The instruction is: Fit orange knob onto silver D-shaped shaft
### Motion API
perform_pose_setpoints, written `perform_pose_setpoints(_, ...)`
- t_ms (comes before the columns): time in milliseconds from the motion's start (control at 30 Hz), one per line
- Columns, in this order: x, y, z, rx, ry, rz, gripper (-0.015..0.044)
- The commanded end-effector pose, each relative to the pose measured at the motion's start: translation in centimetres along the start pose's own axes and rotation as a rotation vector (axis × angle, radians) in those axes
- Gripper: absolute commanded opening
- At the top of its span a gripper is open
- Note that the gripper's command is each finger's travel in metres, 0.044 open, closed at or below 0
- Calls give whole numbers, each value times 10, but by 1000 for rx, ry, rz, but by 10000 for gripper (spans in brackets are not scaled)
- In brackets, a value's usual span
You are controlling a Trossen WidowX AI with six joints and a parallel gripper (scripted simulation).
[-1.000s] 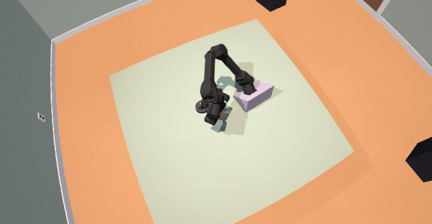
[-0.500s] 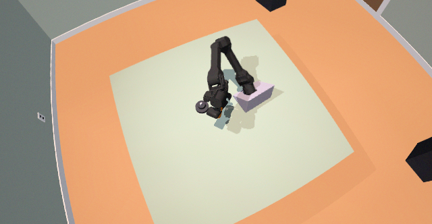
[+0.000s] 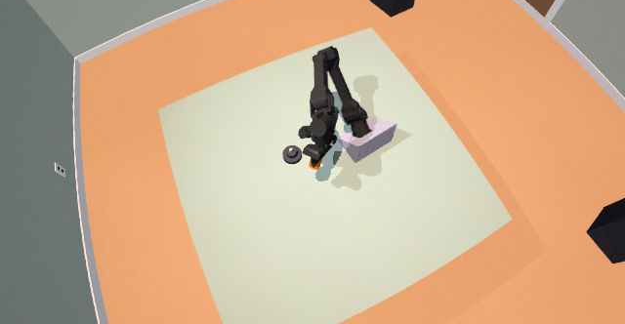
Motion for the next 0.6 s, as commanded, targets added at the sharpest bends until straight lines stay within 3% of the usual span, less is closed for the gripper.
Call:
perform_pose_setpoints(0, 0, 3, 8, 85, -20, -1, 0)
perform_pose_setpoints(300, -3, 5, 21, 272, -54, 0, 0)
perform_pose_setpoints(567, -3, 5, 22, 294, -57, 0, 0)
Point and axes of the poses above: the point midway between the two fingers, 35 mm back from their tips, its own z axis back along the fingers, its own y axis across the jaws, x = y × z, the point moved 5 cm from there along z, back along the fingers, and after that the axes turned 10 degrees about z, right-handed, at the moved point
